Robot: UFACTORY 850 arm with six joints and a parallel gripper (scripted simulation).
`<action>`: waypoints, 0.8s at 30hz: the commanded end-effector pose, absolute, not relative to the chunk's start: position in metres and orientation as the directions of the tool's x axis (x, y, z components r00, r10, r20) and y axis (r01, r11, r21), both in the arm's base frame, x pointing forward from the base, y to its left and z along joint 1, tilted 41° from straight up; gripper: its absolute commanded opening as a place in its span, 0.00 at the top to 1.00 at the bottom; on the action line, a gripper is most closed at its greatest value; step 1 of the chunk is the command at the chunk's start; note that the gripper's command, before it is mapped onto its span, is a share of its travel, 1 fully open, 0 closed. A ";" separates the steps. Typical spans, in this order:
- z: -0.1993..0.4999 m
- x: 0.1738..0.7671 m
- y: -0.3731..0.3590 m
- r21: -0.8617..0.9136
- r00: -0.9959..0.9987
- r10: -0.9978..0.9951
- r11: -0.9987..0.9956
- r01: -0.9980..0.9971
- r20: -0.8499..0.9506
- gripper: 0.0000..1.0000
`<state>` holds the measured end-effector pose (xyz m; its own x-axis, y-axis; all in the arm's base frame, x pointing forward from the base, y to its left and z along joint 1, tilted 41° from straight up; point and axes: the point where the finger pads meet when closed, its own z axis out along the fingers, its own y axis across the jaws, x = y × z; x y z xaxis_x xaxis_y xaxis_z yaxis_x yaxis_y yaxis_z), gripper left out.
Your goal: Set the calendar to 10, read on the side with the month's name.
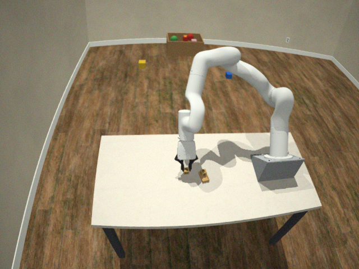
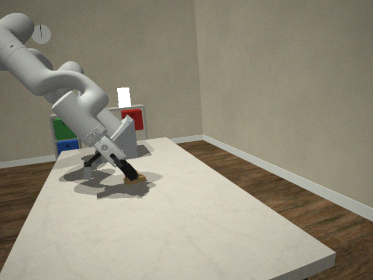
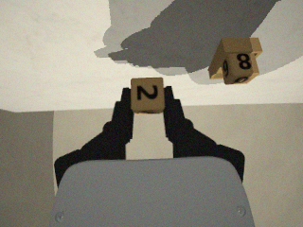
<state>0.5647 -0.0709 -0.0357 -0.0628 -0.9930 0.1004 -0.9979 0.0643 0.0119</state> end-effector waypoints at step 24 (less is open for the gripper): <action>-0.060 0.564 -0.092 0.011 -0.062 -0.993 0.064 -0.998 0.100 0.73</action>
<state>0.5629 -0.0916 -0.0599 -0.0629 -0.9930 0.1004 -0.9978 0.0645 0.0125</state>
